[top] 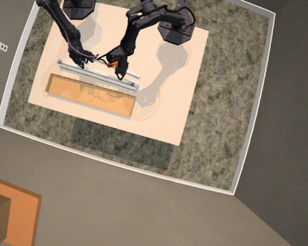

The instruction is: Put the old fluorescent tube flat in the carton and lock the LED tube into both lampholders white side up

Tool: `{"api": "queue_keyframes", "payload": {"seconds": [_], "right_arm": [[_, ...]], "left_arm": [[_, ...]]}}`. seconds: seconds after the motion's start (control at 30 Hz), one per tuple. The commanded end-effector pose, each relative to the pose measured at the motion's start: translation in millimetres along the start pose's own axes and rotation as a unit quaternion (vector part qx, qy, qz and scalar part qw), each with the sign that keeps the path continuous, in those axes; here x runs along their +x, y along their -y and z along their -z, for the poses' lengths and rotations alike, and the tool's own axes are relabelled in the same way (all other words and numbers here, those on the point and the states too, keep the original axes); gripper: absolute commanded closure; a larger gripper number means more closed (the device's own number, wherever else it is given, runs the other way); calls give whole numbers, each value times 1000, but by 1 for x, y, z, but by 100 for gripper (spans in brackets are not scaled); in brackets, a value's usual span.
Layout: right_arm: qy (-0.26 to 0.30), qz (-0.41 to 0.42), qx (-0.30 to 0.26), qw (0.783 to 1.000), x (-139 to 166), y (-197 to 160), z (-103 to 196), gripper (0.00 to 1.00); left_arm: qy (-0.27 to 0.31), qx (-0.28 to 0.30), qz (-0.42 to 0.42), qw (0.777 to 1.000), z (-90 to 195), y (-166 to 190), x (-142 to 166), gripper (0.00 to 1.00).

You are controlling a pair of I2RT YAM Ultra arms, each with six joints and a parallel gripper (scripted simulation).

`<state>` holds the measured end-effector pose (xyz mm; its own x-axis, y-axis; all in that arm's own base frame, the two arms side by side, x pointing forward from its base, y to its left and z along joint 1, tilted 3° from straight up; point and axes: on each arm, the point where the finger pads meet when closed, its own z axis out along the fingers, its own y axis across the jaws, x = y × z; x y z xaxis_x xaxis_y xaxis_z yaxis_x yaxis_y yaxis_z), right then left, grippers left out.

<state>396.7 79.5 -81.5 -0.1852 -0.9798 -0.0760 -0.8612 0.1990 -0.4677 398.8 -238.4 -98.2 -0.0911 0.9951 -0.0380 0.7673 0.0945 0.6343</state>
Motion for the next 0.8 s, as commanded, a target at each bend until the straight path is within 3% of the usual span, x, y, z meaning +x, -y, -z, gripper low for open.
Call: {"api": "queue_keyframes", "payload": {"seconds": [0.0, 0.13, 0.23, 0.33, 0.4, 0.5, 0.6, 0.7, 0.77], "right_arm": [[-42, 31, -27, 998, 34, 6, 2, 51], [-56, 38, -53, 996, 52, -3, -4, 51], [-33, 28, -24, 999, 37, 15, 6, 51], [-32, 22, -19, 999, 35, 17, 6, 51], [-53, -1, -18, 998, 54, 20, 6, 51], [-47, 6, -30, 998, 50, 8, 5, 51], [-43, 13, -37, 998, 47, -4, 5, 51], [-38, 10, -21, 999, 43, 9, 5, 51], [-42, 10, -21, 999, 51, 12, -13, 51]], "left_arm": [[-1, -33, -52, 998, 3, 13, -13, 51], [-1, -47, -72, 996, 4, 18, -19, 51], [7, -59, -49, 997, 7, -2, -25, 51], [4, -47, -50, 998, 6, 5, -20, 51], [-1, -11, -86, 996, 4, 44, -17, 51], [15, -33, -69, 997, 12, 20, -32, 51], [8, -38, -54, 998, 9, 7, -23, 51], [11, -34, -64, 997, 9, 15, -28, 51], [15, -33, -60, 998, -8, 14, -27, 51]]}}
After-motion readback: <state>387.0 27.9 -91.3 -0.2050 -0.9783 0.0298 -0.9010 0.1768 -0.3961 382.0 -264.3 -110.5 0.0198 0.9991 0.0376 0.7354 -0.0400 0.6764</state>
